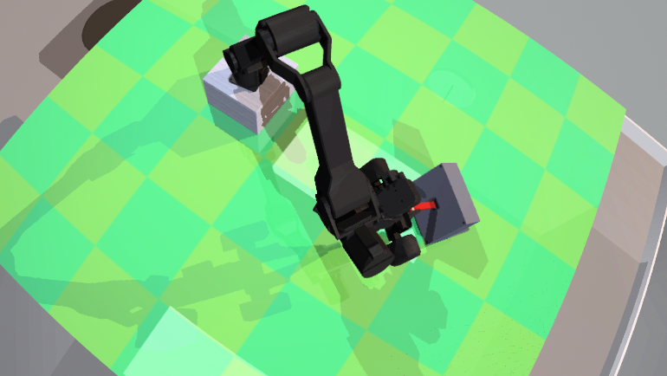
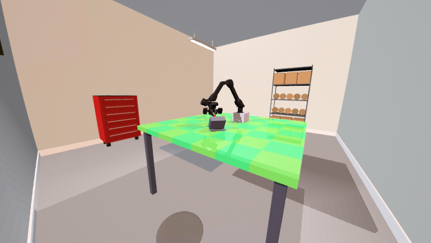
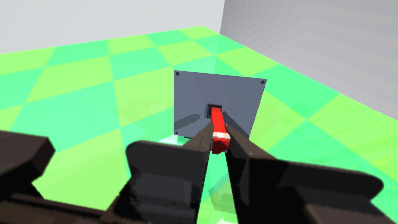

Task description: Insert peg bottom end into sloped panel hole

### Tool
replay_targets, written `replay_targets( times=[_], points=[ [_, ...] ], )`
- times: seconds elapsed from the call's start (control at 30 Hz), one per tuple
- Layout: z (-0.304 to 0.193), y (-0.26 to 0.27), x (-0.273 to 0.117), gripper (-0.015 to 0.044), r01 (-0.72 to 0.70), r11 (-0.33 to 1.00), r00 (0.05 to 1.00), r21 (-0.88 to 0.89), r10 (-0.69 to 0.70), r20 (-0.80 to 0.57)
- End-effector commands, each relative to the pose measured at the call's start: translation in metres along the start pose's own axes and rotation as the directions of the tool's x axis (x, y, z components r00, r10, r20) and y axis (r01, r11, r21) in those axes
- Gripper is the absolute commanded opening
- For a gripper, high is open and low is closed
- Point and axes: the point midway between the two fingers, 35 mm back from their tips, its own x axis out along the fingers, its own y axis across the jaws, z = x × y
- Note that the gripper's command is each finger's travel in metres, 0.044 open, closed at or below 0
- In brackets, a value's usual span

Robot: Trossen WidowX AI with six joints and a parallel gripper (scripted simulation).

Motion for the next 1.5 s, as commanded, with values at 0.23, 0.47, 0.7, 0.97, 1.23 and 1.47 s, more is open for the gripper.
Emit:
replay_targets(
  times=[0.23,0.47,0.7,0.97,1.23,1.47],
  points=[
    [0.001,-0.001,-0.001,0.0,0.002,1.0,1.0,-0.003,-0.002,0.0],
    [0.0,0.0,-0.001,0.0,0.002,1.0,1.0,-0.003,-0.002,0.0],
    [-0.002,0.002,-0.001,0.0,0.002,1.0,1.0,-0.003,-0.002,0.0],
    [-0.003,0.003,0.002,0.0,0.002,1.0,1.0,-0.003,-0.002,0.0],
    [-0.004,0.003,0.007,0.0,0.001,1.0,1.0,-0.003,-0.001,0.001],
    [-0.004,0.003,0.011,0.0,0.001,1.0,1.0,-0.003,-0.001,0.001]
  ],
)
